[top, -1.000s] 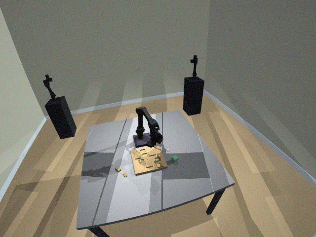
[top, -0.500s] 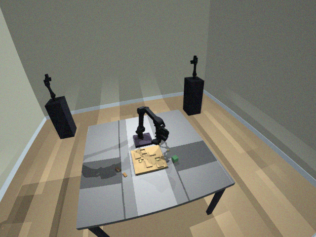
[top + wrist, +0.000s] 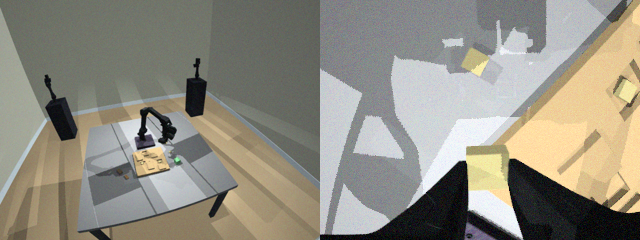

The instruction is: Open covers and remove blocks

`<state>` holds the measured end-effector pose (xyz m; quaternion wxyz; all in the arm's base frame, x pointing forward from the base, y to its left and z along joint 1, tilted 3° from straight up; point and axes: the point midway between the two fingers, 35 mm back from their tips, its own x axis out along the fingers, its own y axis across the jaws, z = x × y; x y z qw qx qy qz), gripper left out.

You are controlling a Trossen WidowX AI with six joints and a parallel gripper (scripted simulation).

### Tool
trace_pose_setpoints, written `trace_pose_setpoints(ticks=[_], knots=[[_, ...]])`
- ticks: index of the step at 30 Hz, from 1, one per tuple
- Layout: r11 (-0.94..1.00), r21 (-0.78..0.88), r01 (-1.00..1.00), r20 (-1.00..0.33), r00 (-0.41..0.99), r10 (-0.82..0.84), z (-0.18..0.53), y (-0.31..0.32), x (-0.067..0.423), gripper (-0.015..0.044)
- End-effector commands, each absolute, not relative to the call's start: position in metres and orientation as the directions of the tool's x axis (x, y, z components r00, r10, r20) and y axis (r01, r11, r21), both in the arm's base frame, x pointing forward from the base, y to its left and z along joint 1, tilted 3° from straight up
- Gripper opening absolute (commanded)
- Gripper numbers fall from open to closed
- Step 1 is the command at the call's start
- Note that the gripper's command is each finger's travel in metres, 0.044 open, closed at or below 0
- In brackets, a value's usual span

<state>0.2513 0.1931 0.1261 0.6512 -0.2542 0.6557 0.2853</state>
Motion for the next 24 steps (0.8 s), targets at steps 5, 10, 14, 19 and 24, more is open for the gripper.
trace_pose_setpoints(ticks=[5, 10, 14, 19, 24], knots=[[0.711, 0.053, -0.701, -0.999, -0.026, 0.048, 0.129, 0.219, 0.234, 0.008], [0.711, 0.054, -0.701, -0.998, -0.028, 0.049, 0.13, 0.229, 0.225, 0.008], [0.711, 0.054, -0.701, -0.998, -0.028, 0.049, 0.126, 0.23, 0.226, 0.008], [0.711, 0.055, -0.701, -0.998, -0.028, 0.049, 0.117, 0.232, 0.227, 0.008], [0.711, 0.055, -0.701, -0.998, -0.028, 0.049, 0.109, 0.233, 0.227, 0.008]])
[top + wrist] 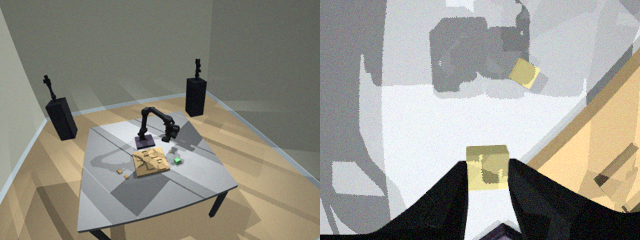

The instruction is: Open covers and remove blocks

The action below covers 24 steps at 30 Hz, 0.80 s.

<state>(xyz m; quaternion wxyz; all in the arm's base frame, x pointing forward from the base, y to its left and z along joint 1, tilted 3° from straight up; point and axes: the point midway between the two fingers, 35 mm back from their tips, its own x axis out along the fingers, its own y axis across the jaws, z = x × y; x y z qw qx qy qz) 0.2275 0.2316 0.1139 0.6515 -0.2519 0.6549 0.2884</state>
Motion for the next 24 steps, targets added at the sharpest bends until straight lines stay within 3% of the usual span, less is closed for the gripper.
trace_pose_setpoints(ticks=[1, 24], knots=[[0.711, 0.055, -0.701, -0.998, -0.028, 0.049, 0.108, 0.233, 0.227, 0.008], [0.711, 0.055, -0.701, -0.998, -0.028, 0.049, 0.07, 0.236, 0.227, 0.008]])
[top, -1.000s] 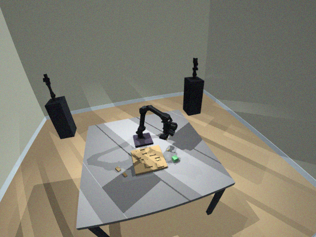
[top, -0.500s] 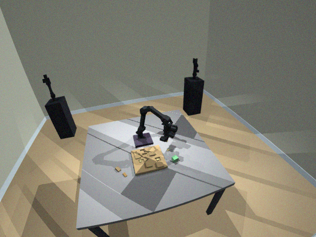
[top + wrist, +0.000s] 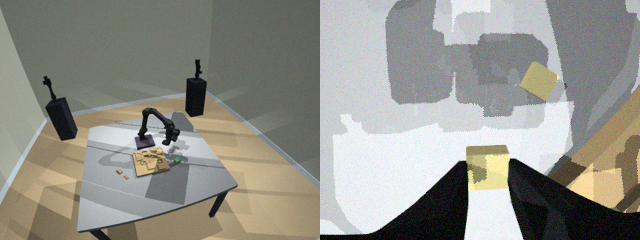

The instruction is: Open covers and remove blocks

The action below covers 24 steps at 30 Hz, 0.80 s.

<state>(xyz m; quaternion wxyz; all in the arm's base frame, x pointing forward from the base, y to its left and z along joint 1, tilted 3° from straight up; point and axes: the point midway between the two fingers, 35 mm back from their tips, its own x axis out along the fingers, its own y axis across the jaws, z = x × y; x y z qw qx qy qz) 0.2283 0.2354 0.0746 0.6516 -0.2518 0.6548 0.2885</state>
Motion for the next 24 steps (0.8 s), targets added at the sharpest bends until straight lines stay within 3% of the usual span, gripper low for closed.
trace_pose_setpoints(ticks=[1, 24], knots=[[0.711, 0.055, -0.701, -0.998, -0.028, 0.049, 0.068, 0.236, 0.227, 0.008], [0.711, 0.055, -0.701, -0.998, -0.028, 0.049, 0.031, 0.235, 0.224, 0.008]])
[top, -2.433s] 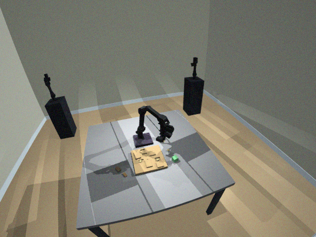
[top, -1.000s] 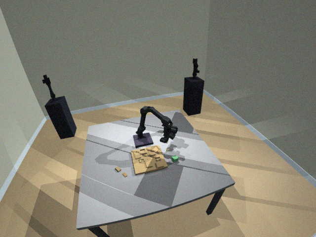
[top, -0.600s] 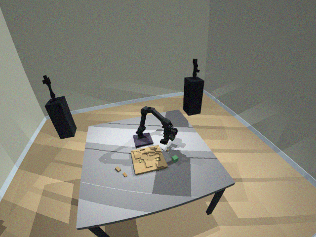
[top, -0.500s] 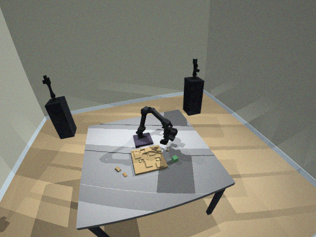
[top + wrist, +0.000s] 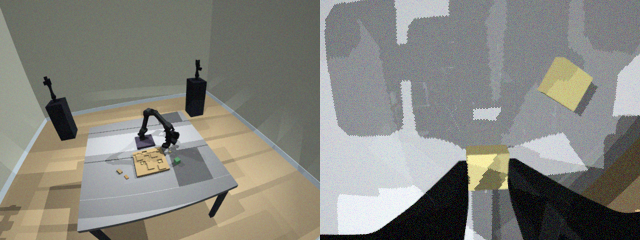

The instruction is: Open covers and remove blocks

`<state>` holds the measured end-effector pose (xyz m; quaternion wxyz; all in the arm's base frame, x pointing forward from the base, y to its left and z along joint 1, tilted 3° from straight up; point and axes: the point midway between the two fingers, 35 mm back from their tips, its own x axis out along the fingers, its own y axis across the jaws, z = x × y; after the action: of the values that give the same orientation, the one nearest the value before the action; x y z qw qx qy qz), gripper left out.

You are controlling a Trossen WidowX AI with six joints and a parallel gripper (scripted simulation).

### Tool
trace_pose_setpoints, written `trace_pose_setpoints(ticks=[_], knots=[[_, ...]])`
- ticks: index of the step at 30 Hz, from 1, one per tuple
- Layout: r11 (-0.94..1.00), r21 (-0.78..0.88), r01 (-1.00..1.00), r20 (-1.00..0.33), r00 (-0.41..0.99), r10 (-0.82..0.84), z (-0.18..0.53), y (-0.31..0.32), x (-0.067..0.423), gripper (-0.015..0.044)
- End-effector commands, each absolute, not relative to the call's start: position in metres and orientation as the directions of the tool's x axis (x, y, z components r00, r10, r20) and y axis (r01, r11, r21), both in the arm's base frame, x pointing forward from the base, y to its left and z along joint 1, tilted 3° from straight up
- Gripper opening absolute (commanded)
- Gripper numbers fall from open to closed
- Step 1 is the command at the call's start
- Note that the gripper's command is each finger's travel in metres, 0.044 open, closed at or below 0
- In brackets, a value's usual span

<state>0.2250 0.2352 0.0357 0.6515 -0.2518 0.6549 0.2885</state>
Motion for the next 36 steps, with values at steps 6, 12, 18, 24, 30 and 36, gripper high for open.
trace_pose_setpoints(ticks=[6, 12, 18, 24, 30, 36], knots=[[0.711, 0.055, -0.701, -0.998, -0.028, 0.049, 0.023, 0.235, 0.222, 0.008], [0.707, 0.05, -0.706, -0.999, -0.025, 0.045, 0.025, 0.234, 0.223, 0.0211], [0.707, 0.05, -0.706, -0.999, -0.025, 0.045, 0.025, 0.234, 0.223, 0.0369], [0.707, 0.05, -0.705, -0.999, -0.026, 0.046, 0.036, 0.235, 0.224, 0.044], [0.708, 0.052, -0.704, -0.999, -0.026, 0.047, 0.055, 0.235, 0.226, 0.044], [0.709, 0.053, -0.703, -0.998, -0.027, 0.048, 0.074, 0.234, 0.226, 0.044]])
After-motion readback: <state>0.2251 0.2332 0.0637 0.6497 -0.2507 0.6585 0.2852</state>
